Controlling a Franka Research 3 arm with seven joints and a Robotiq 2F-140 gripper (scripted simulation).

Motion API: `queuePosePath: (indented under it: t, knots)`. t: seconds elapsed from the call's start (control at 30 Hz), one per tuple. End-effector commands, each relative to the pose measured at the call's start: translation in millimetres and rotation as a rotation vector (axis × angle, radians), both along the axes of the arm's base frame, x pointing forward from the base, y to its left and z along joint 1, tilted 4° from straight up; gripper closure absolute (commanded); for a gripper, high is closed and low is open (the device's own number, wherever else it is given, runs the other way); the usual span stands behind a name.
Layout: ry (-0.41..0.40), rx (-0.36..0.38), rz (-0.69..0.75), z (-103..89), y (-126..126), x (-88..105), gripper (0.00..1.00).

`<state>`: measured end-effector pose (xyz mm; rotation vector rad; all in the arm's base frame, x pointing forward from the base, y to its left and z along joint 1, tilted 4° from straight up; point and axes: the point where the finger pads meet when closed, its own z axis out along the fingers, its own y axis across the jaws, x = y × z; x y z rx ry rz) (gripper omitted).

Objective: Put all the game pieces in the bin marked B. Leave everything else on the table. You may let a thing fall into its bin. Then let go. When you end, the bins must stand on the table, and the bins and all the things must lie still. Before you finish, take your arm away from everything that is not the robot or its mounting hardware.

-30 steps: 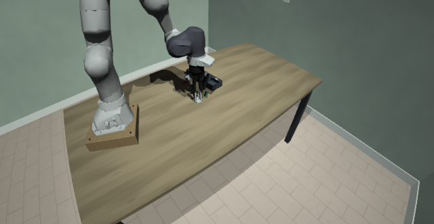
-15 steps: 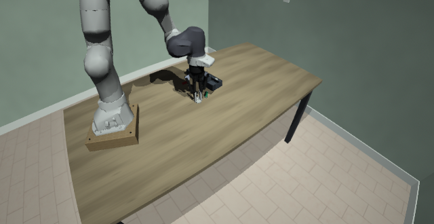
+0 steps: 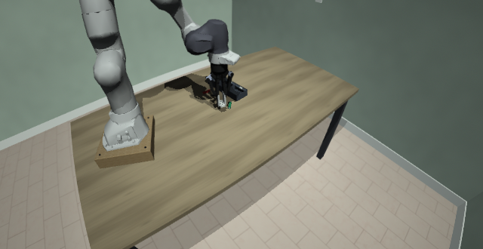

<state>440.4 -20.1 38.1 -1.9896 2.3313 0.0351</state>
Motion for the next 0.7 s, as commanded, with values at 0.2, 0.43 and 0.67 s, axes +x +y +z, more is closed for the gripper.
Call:
queuePosePath:
  t: [0.2,0.43,0.67]
  knots:
    - [0.025,0.003,-0.007,15.7,-1.0,-8.2,0.87]
    - [0.025,0.003,-0.007,15.7,-1.0,-8.2,0.87]
    - [0.025,0.003,-0.007,15.7,-1.0,-8.2,0.87]
